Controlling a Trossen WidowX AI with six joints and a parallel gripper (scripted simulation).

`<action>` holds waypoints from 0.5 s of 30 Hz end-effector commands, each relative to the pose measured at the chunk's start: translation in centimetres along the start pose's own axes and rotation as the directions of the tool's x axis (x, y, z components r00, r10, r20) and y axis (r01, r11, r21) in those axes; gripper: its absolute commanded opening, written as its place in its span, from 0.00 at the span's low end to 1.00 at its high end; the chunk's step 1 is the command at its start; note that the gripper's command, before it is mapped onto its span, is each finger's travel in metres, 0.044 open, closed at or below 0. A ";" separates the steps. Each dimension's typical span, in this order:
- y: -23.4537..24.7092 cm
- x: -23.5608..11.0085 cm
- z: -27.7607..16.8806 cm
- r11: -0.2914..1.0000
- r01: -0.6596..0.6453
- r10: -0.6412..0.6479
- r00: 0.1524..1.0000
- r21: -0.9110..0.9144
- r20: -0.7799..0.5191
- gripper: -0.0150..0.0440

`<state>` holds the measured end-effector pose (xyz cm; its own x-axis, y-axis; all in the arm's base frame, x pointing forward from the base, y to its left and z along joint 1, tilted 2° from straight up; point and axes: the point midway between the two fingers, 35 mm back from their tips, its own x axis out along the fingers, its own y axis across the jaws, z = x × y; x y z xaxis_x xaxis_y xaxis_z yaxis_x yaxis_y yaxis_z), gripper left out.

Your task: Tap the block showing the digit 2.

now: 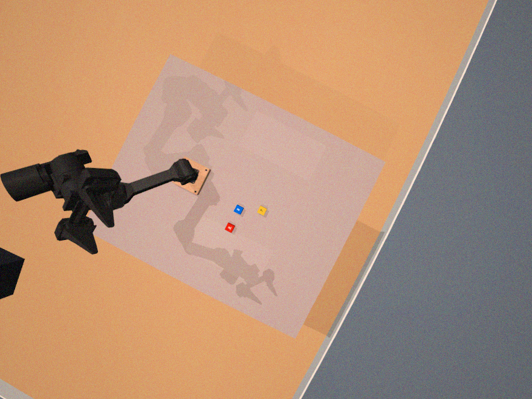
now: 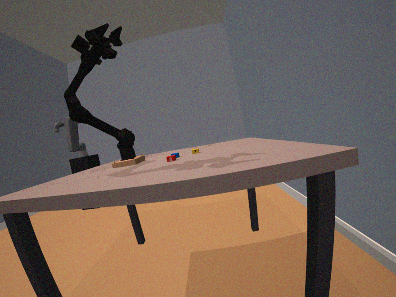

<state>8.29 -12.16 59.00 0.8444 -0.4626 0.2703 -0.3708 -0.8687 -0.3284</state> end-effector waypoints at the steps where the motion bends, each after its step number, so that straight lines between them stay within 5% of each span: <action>1: -0.2 0.0 0.0 1.000 0.001 -0.001 1.000 -0.015 -0.002 0.93; 6: -5.3 0.7 2.2 0.866 0.020 -0.036 0.999 -0.500 -0.023 0.93; 11: -10.2 3.0 7.2 0.403 0.068 -0.066 0.997 -0.913 0.045 0.93; 15: -12.3 5.8 13.1 -0.125 0.170 -0.040 0.984 -0.977 0.176 0.93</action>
<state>18.34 -3.05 56.16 0.8894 -0.3946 0.2308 -0.4104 -0.4669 0.7833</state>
